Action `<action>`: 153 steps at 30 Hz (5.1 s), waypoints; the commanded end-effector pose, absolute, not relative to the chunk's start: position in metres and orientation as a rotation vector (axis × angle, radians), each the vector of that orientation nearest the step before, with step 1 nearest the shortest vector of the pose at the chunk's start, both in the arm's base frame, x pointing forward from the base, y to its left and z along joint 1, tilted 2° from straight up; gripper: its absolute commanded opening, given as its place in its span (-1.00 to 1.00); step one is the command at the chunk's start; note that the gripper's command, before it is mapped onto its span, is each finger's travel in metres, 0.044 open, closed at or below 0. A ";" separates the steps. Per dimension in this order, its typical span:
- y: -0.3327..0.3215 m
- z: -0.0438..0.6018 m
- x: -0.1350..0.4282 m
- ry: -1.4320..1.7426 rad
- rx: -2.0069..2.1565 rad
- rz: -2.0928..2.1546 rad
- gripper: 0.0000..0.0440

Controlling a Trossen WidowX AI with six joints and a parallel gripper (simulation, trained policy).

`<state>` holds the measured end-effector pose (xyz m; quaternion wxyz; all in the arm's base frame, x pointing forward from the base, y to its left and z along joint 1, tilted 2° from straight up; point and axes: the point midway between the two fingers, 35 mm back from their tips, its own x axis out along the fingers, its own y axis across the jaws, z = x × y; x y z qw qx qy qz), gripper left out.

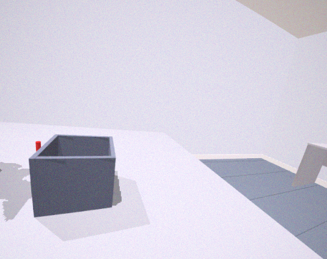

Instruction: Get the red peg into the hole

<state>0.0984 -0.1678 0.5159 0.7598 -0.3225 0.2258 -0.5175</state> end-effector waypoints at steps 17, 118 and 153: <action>-0.138 0.453 0.174 0.441 -0.379 -0.770 1.00; 0.118 0.109 0.162 1.549 0.907 -0.872 1.00; 0.129 0.029 0.171 1.494 0.978 -0.949 -0.64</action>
